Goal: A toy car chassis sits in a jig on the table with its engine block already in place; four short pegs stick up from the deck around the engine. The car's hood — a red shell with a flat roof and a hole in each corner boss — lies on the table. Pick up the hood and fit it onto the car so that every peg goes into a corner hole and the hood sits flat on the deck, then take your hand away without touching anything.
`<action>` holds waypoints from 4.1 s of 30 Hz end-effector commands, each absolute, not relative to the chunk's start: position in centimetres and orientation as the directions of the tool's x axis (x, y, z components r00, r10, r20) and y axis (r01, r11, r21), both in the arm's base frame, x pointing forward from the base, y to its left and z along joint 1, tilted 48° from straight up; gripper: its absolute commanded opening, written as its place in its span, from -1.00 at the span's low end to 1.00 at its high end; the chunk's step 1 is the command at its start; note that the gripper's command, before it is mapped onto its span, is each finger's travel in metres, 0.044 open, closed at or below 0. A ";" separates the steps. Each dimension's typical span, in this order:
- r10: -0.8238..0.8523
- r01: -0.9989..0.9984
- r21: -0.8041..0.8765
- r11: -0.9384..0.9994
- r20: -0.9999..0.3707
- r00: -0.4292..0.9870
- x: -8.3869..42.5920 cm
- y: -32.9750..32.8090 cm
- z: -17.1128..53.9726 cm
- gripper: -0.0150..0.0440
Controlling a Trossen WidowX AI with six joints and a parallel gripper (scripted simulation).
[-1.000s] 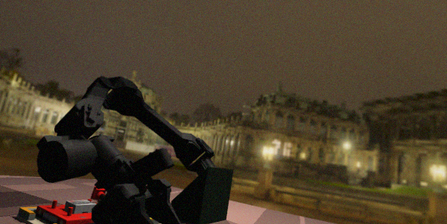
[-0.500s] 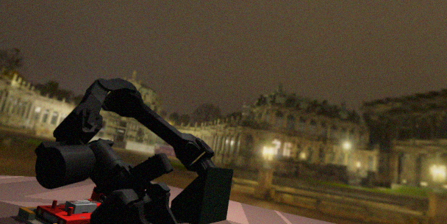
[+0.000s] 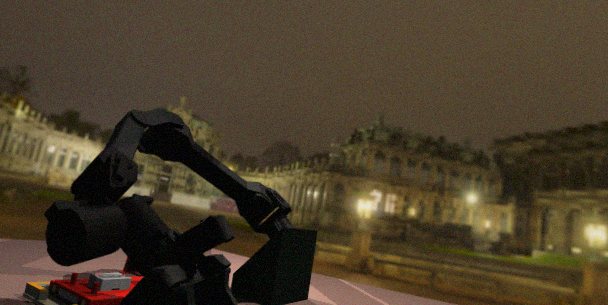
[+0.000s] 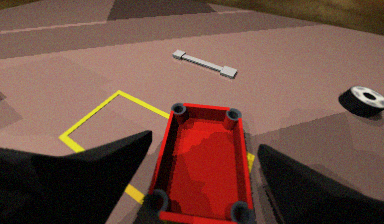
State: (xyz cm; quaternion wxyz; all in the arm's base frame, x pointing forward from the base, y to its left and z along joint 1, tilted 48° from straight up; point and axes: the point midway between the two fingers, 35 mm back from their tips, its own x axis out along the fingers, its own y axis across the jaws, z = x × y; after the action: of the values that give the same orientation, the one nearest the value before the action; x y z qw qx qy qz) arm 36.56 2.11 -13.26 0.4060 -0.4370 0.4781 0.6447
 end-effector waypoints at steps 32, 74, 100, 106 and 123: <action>0.105 -0.941 0.263 -0.214 -0.951 -0.290 36.5 1.3 -14.0 0.53; 0.109 -0.942 0.303 0.146 -0.951 -0.290 36.5 6.6 -9.2 -0.49; 0.109 -0.675 0.283 0.681 -0.951 -0.289 36.5 6.6 -9.3 -0.49; 0.109 -0.573 0.263 0.776 -0.951 -0.289 36.5 6.6 -9.3 -0.49; 0.109 -0.267 0.189 0.945 -0.951 -0.289 36.5 6.6 -9.3 -0.49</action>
State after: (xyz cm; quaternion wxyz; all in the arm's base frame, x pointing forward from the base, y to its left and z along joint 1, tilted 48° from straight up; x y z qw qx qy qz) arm 36.52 6.50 -9.26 0.5924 -0.0631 0.7849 0.1704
